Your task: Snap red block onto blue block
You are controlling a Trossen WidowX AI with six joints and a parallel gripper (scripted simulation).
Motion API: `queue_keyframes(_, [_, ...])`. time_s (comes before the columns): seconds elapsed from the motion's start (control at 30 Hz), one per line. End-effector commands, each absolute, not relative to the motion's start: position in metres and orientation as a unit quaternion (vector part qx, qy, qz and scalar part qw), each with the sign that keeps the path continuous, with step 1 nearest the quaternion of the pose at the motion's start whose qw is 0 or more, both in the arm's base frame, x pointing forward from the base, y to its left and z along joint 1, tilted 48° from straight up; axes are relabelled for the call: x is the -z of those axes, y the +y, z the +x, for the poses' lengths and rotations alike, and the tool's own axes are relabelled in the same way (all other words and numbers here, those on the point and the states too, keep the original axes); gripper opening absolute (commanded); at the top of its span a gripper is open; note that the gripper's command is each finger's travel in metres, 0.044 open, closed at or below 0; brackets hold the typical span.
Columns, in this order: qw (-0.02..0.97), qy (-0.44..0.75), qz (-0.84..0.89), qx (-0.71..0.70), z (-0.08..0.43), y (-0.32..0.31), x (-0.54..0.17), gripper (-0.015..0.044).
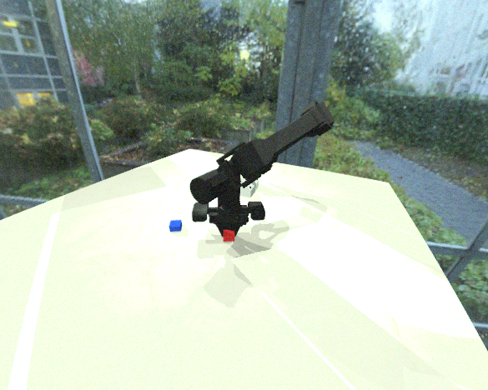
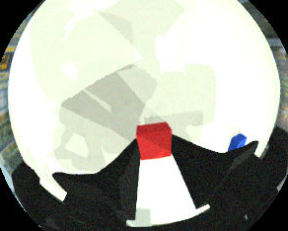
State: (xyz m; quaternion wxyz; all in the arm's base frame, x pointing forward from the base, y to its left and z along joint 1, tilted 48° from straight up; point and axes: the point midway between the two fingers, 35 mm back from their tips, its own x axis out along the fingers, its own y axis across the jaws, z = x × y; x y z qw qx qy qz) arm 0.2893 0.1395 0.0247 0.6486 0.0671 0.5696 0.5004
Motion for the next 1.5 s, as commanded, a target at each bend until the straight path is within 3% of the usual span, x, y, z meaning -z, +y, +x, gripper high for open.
queue_keyframes(0.0, [0.649,0.569,0.069,-0.5,0.292,0.136,-0.029,0.0])
queue_keyframes(0.87, [0.649,0.57,0.069,-0.5,0.307,0.057,-0.11,0.0])
queue_keyframes(1.47, [0.649,0.569,0.061,-0.501,0.335,0.029,-0.041,0.0])
